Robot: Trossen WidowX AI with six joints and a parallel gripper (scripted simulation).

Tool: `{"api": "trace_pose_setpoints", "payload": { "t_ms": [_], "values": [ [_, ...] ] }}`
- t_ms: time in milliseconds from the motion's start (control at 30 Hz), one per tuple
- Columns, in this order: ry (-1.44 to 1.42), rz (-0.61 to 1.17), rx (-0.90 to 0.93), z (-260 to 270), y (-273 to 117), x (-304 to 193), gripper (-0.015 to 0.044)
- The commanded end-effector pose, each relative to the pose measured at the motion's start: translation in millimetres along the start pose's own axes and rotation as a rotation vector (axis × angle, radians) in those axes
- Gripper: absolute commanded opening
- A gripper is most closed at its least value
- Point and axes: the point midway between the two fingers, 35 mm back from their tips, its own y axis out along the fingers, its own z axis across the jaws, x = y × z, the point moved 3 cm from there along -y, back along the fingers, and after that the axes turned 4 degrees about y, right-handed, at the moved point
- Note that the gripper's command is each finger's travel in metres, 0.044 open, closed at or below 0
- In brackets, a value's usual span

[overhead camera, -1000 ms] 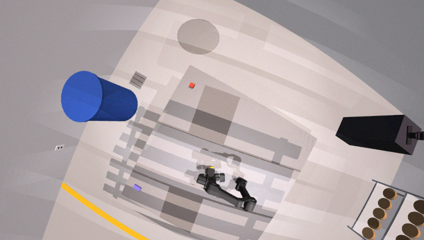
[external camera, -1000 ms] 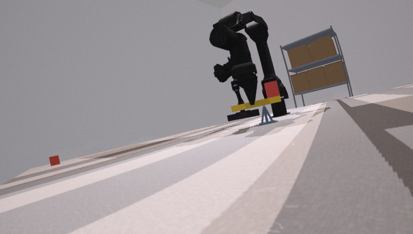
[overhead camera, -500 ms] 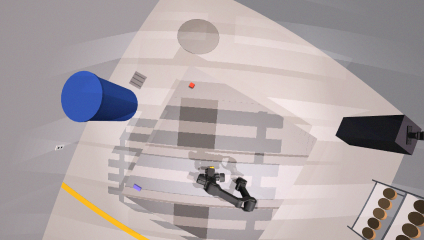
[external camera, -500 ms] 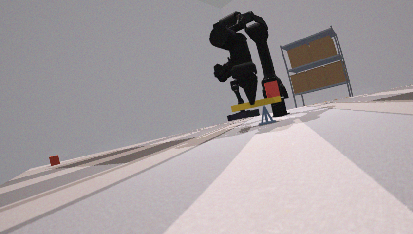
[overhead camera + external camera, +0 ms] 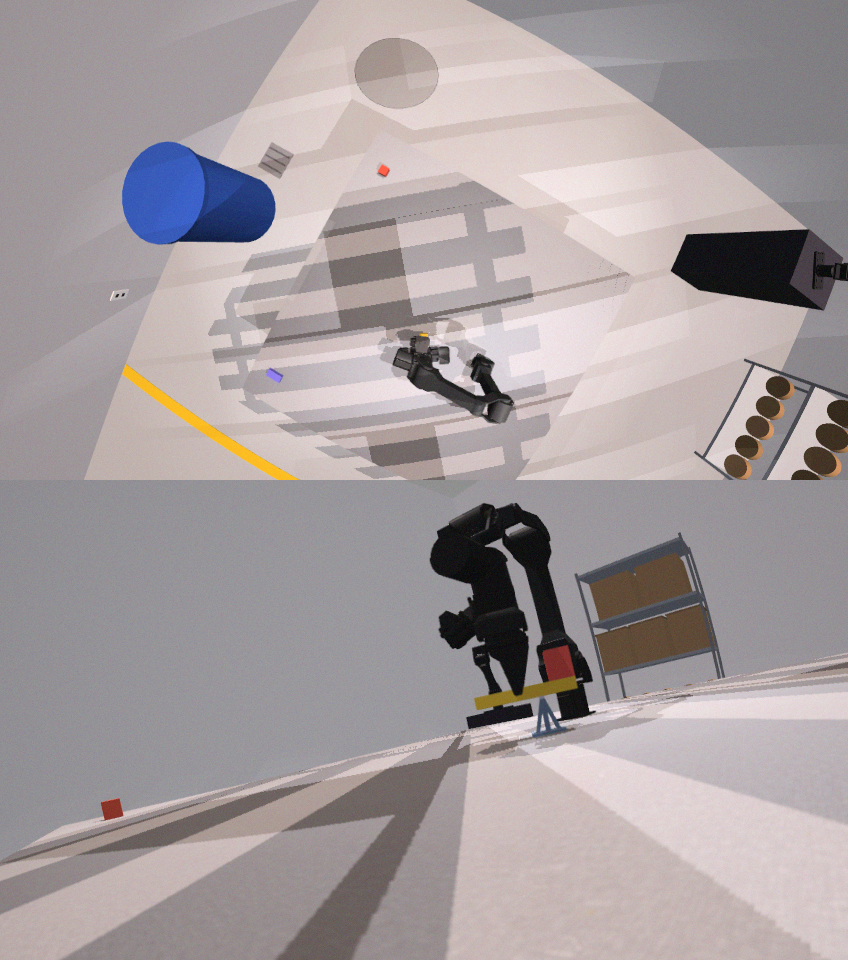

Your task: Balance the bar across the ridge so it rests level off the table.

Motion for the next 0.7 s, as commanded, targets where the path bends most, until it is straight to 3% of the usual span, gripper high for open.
{"api": "trace_pose_setpoints", "payload": {
  "t_ms": [0, 667],
  "values": [
    [0.000, 0.000, 0.000, 0.0, 0.0, 0.0, 0.0171],
    [0.000, 0.000, 0.000, 0.0, 0.0, 0.0, 0.0185]
  ]
}}
